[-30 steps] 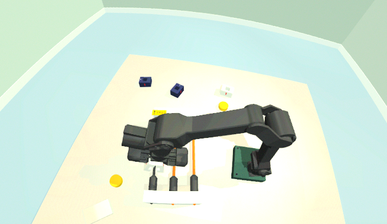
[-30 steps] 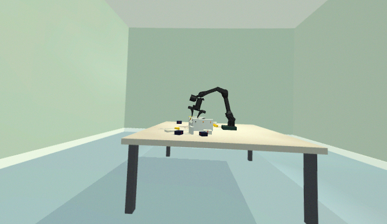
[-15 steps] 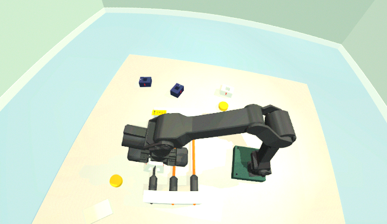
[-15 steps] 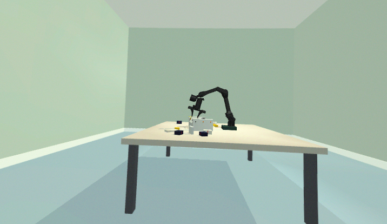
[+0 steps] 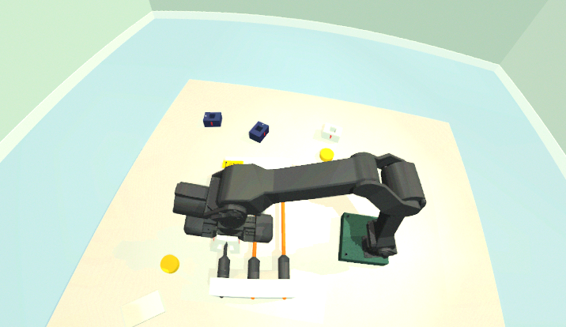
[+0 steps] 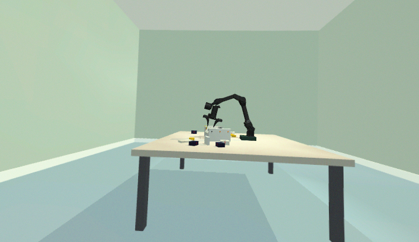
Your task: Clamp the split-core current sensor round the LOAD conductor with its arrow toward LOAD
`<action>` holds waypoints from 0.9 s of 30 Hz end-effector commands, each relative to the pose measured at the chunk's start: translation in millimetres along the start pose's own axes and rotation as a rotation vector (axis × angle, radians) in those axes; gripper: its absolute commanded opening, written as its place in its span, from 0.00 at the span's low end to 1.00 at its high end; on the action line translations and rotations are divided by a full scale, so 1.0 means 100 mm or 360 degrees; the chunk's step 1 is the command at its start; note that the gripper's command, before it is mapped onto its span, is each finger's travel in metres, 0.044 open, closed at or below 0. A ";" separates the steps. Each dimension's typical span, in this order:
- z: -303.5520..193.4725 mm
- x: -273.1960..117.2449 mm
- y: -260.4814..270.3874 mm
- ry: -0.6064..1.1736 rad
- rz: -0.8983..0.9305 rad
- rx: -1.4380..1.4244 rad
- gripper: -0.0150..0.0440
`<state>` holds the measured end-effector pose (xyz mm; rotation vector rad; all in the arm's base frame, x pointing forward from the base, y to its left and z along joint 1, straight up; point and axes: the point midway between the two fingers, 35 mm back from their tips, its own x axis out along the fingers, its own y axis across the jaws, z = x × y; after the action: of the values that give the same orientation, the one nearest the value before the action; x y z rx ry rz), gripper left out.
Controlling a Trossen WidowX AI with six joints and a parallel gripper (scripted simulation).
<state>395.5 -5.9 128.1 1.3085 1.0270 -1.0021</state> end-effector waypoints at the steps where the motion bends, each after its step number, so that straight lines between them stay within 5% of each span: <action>1: 0.00 0.01 0.03 -0.0003 -0.0054 -0.0004 0.25; 16: 0.00 0.05 0.12 -0.0002 -0.0303 -0.0009 0.25; 27: 0.00 0.04 0.10 0.0003 -0.0255 -0.0004 0.74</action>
<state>406.2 -5.1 126.6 1.2383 1.1504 -1.1210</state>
